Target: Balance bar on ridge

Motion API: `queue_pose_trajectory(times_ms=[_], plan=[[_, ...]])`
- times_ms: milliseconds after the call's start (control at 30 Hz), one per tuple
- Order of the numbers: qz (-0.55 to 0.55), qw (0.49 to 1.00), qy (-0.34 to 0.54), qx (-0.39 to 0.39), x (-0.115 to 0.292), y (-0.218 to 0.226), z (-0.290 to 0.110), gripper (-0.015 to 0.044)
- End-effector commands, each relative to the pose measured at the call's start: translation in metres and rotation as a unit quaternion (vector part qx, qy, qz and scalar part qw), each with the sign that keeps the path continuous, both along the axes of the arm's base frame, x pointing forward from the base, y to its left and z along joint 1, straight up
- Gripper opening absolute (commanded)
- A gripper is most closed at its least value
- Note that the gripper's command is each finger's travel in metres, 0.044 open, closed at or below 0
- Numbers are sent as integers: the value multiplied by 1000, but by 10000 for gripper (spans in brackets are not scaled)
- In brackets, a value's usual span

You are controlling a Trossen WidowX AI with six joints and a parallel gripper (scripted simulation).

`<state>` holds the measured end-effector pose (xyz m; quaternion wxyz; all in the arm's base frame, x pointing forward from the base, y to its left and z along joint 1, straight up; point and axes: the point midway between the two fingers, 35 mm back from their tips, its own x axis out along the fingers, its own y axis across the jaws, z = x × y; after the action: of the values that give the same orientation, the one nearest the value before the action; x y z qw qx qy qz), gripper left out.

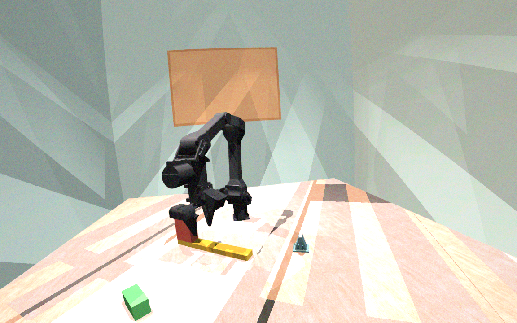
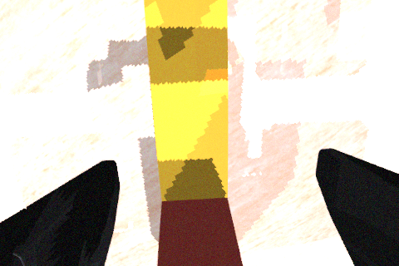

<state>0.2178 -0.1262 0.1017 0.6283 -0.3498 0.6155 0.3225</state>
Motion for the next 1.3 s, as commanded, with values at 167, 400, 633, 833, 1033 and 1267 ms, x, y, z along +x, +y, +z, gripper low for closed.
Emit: queue_pose_trajectory(times_ms=[167, 400, 633, 833, 1033, 1267], plan=[[-1, 1000, 7, 7, -5, 4, -30, 315], [-1, 1000, 7, 7, -5, 4, -32, 315], [-1, 1000, 7, 7, -4, 3, -42, 315], [-1, 1000, 7, 7, -4, 3, -52, 315], [-1, 1000, 7, 7, -4, 4, -56, 315], [-1, 1000, 7, 7, -4, 4, -56, 315]])
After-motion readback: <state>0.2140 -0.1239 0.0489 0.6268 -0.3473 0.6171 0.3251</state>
